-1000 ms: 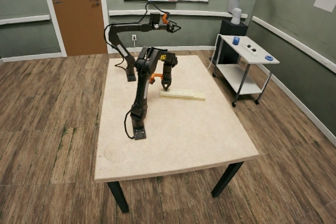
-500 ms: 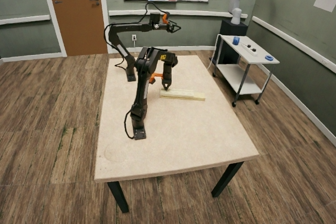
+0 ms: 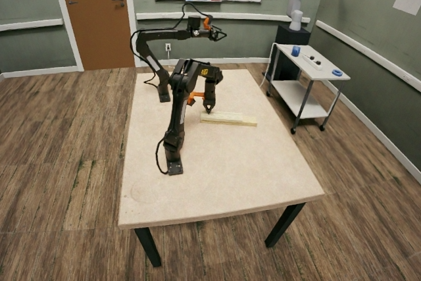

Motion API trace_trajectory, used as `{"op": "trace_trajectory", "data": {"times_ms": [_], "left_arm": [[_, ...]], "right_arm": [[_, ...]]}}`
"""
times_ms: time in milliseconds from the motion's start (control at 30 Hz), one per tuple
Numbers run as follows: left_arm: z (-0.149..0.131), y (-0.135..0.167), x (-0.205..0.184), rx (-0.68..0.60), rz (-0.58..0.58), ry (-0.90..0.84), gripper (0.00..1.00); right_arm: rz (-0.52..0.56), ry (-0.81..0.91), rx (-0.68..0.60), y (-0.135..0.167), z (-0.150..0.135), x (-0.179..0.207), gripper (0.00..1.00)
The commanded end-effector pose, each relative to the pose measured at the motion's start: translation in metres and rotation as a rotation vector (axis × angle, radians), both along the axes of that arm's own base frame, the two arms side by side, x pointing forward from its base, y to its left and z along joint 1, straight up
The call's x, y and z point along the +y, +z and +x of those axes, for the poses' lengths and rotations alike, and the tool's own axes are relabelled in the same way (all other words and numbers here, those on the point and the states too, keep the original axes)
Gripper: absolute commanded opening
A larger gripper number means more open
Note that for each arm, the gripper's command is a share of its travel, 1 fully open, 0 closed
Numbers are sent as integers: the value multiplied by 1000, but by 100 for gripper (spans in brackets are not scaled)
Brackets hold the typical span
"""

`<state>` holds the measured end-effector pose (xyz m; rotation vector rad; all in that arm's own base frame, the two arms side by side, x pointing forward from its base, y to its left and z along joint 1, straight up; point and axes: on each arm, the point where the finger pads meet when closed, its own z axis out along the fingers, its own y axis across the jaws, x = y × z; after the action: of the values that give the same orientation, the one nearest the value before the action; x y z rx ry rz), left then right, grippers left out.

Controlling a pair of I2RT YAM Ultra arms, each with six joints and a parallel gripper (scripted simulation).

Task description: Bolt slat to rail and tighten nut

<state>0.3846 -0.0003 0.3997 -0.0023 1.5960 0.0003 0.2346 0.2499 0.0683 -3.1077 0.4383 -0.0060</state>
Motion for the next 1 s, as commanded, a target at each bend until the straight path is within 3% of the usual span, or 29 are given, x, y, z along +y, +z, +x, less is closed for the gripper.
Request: {"op": "trace_trajectory", "data": {"times_ms": [0,967], "left_arm": [[-4,12,1,-38,1,-2,100],[-4,12,1,-38,1,-2,100]], "right_arm": [[6,-3,-4,-1,-3,-1,12],[8,-2,-6,24,-2,-2,12]]}}
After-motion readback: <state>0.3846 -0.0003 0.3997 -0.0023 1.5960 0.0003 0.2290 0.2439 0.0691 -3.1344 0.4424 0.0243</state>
